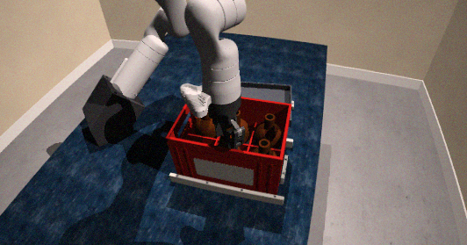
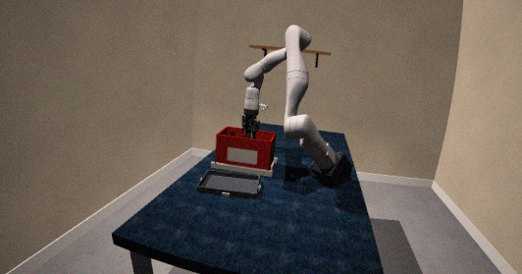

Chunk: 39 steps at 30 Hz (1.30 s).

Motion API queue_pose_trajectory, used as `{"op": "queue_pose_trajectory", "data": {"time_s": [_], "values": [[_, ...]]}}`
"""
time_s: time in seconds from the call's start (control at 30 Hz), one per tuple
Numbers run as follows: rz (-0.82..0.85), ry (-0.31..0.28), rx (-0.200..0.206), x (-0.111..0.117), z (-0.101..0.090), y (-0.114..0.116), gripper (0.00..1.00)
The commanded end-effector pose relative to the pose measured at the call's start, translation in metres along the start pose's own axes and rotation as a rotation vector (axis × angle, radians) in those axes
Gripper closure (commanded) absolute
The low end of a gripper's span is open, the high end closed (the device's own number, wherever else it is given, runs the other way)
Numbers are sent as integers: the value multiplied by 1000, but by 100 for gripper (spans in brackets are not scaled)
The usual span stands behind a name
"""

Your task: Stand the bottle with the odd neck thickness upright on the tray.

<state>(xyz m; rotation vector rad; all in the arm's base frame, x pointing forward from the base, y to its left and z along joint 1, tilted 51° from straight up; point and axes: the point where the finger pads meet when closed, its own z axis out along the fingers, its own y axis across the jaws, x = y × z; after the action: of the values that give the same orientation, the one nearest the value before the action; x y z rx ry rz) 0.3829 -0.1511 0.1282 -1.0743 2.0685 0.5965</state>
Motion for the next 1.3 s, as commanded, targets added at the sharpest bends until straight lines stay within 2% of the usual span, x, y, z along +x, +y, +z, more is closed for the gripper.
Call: {"op": "queue_pose_trajectory", "data": {"time_s": [0.0, 0.33, 0.37, 1.27], "values": [[0, 0, 2, 0, -1, 0, 36], [0, 0, 2, 0, -1, 0, 36], [0, 0, 2, 0, -1, 0, 100], [0, 0, 2, 0, -1, 0, 100]]}}
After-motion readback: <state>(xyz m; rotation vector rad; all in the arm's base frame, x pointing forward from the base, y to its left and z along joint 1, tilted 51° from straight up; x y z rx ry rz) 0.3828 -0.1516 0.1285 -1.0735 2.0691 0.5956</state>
